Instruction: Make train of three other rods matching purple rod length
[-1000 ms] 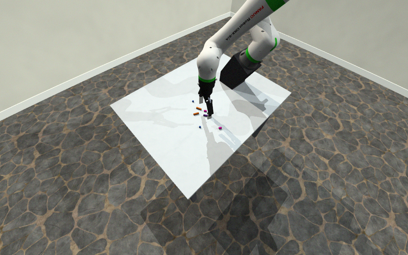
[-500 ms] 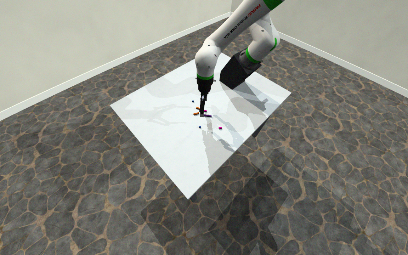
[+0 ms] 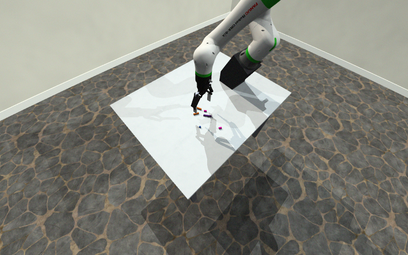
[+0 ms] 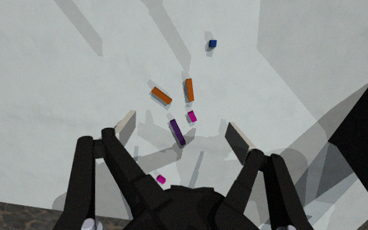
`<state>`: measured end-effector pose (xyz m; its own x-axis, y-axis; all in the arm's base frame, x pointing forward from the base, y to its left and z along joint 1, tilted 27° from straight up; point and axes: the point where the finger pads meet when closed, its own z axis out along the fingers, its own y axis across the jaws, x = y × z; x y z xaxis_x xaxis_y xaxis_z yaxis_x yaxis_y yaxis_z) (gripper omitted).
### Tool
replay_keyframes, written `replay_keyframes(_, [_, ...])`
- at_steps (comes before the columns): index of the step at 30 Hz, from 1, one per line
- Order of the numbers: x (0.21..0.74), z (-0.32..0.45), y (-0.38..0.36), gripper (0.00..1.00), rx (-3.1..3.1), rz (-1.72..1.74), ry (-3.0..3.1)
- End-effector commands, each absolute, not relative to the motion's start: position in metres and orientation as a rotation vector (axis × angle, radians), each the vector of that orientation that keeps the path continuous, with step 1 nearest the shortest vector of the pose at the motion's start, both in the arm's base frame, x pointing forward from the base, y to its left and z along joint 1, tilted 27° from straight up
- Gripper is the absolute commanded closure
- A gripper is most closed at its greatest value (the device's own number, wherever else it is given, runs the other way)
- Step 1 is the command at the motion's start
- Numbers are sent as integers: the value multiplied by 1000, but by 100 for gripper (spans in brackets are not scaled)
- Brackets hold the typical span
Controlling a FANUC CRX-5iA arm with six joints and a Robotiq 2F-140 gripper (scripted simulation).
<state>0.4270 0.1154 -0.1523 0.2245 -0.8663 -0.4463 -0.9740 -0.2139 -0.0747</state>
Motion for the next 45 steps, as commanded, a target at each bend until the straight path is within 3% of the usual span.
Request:
replay_keyframes(1, [426, -155, 110, 0, -2048, 495, 1906])
replay_keyframes(21, [418, -165, 87, 0, -1339, 638, 2578])
replay_keyframes(45, [418, -166, 86, 0, -1306, 643, 2601])
